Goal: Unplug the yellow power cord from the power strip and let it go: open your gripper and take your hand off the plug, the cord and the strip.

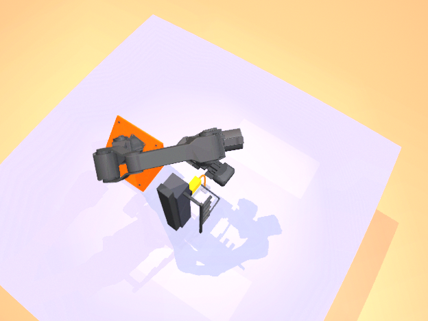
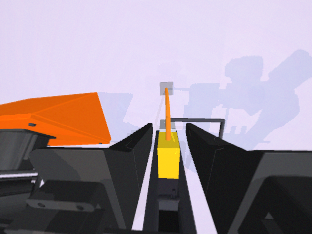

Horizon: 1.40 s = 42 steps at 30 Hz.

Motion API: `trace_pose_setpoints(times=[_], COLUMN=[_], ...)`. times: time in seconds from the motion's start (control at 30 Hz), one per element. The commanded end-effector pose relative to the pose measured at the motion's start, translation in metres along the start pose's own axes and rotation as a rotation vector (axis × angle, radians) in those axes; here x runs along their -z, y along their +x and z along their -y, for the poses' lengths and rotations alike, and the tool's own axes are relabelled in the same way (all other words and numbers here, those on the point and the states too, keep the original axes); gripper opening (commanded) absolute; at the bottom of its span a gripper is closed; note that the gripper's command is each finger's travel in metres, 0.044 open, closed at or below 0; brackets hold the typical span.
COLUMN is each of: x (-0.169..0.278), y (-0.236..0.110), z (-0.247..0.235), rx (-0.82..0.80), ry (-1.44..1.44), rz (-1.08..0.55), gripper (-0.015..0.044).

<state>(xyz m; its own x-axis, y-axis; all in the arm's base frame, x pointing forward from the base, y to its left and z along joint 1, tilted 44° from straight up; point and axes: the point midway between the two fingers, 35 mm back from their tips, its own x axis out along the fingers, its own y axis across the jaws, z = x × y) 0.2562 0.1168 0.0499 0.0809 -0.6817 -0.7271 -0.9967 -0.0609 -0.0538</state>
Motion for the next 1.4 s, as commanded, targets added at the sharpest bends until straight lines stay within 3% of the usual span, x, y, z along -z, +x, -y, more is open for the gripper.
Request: trace_pose_setpoints(times=[0.0,0.6,1.23,1.37], x=[0.010,0.038,0.039,0.037], y=[0.000,0.000,0.012,0.010], z=[0.000,0.000,0.000,0.000], rx=[0.002,0.001,0.002,0.000], ry=[0.000,0.000,0.000,0.003], rz=[-0.002,-0.004,-0.005,-0.001], gripper=[0.0160,0.0160,0.0160,0.0055])
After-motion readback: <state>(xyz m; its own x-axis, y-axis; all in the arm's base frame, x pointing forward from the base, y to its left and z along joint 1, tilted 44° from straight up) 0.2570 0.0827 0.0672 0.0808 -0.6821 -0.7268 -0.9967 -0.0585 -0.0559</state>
